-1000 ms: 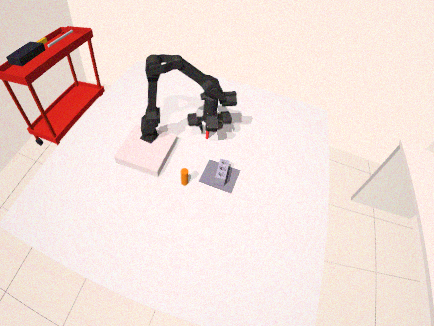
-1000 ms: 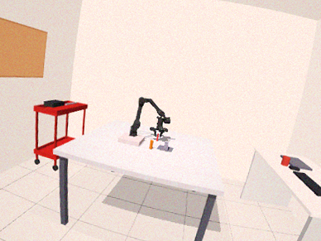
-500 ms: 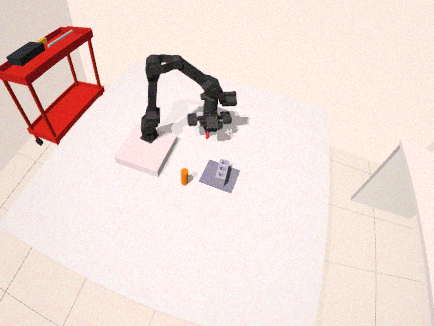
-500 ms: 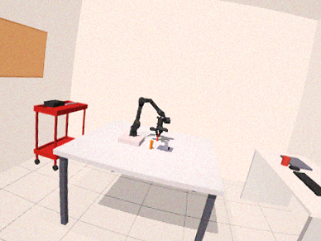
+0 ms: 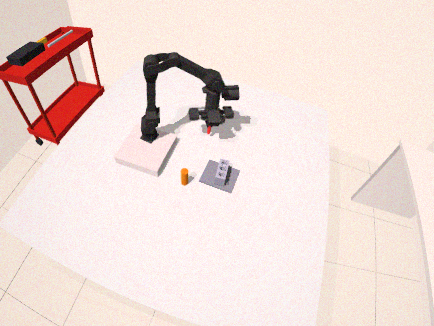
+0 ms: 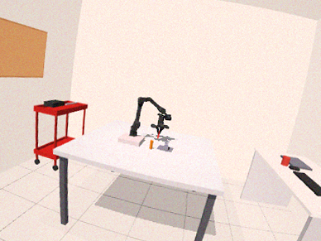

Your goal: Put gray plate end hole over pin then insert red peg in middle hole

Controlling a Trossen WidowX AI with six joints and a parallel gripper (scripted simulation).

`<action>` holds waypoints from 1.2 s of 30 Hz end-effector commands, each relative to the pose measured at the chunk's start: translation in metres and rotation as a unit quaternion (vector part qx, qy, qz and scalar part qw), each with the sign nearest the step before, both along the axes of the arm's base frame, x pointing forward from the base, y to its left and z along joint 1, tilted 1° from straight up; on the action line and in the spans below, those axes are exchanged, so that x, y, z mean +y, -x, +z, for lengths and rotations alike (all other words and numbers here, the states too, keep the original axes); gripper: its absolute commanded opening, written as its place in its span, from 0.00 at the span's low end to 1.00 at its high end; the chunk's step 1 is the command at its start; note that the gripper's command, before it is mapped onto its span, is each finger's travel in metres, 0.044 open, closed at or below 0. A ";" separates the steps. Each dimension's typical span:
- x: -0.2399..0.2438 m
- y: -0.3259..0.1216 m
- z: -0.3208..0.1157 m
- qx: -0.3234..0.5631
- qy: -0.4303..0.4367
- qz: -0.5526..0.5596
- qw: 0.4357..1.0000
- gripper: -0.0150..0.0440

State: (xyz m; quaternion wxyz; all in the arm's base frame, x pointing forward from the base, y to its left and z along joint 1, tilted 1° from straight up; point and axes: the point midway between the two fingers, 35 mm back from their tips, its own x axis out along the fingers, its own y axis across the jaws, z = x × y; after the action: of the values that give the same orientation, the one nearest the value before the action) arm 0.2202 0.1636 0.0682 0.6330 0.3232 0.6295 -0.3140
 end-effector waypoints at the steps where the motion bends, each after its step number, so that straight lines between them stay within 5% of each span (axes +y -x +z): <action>1: 0.001 -0.001 0.015 0.000 -0.001 -0.001 1.000 0.25; 12: 0.002 -0.002 0.051 0.000 -0.001 -0.001 1.000 0.25; 36: -0.032 -0.052 0.041 -0.002 -0.002 0.000 1.000 0.25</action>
State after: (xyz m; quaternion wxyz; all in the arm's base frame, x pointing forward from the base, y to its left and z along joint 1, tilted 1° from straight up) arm 0.2655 0.1363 0.1099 0.6345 0.3258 0.6263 -0.3145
